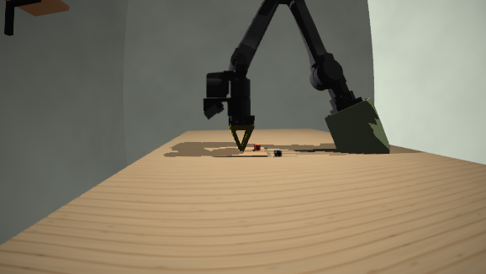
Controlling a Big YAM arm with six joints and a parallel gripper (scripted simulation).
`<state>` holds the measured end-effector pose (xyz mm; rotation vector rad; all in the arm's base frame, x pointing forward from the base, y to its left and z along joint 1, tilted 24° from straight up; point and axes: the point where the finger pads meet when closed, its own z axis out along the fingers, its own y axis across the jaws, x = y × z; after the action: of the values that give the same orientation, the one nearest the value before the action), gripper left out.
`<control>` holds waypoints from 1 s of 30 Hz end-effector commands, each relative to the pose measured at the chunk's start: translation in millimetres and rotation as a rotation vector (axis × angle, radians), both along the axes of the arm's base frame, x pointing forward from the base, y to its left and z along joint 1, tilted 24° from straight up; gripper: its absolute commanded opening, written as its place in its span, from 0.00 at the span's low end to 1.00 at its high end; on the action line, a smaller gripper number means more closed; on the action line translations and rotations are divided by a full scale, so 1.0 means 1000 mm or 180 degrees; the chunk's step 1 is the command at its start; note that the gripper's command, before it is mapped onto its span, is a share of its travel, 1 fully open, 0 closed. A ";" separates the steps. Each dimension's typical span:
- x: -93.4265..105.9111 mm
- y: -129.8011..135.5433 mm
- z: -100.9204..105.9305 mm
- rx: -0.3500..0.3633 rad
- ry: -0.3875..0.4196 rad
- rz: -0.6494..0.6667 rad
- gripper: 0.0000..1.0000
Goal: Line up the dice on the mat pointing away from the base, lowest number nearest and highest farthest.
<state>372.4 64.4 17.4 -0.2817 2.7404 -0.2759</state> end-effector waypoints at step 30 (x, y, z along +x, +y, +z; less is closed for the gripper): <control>-0.010 0.020 0.089 0.0075 -0.0201 0.0008 0.30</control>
<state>353.1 73.3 83.7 -0.2816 2.7144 -0.2684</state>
